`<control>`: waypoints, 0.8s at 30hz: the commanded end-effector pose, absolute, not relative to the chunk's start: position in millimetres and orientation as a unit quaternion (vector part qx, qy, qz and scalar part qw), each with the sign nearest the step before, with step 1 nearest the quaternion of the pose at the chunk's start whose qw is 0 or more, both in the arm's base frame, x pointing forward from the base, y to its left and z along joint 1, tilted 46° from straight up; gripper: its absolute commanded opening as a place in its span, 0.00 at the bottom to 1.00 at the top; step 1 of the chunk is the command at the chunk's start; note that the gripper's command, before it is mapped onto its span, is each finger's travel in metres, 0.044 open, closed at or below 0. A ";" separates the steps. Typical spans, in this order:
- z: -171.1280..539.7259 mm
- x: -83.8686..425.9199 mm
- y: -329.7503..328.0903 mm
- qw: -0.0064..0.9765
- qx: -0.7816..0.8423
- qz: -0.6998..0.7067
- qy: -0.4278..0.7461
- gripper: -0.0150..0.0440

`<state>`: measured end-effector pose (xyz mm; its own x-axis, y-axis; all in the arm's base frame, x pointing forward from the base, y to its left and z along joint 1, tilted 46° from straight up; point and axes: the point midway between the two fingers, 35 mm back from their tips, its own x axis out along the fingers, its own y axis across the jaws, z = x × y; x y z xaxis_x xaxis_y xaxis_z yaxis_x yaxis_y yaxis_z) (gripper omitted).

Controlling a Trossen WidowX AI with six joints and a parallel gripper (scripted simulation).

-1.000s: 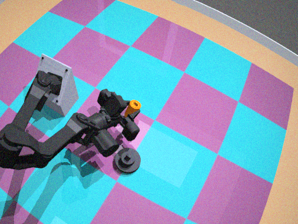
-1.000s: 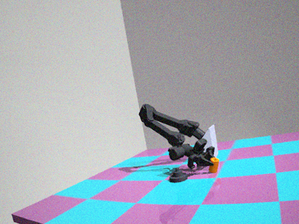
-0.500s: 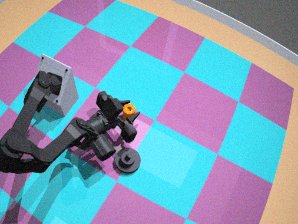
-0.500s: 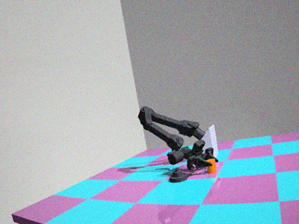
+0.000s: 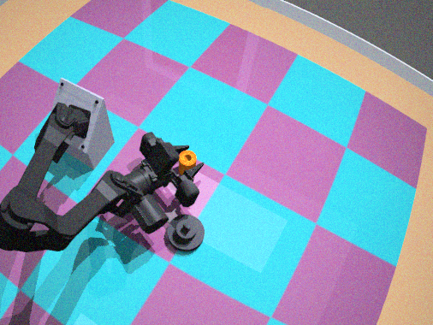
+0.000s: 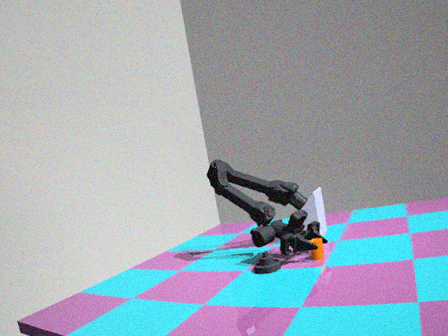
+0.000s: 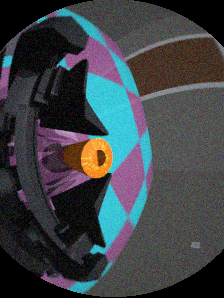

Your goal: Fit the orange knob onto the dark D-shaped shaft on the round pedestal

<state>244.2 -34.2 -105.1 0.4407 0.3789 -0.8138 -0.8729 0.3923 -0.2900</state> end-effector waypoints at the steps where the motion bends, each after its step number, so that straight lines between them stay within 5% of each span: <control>1: -105.0 244.5 -34.1 0.765 -0.369 0.410 0.334 0.69; 5: -105.0 244.5 -34.1 0.765 -0.369 0.410 0.334 0.69; 12: -105.0 244.5 -34.1 0.765 -0.369 0.410 0.334 1.00; 24: -65.5 253.2 4.5 0.763 -0.370 0.410 0.335 1.00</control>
<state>251.8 -12.1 -81.3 0.4377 0.3776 -0.8160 -0.8738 0.3923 -0.2872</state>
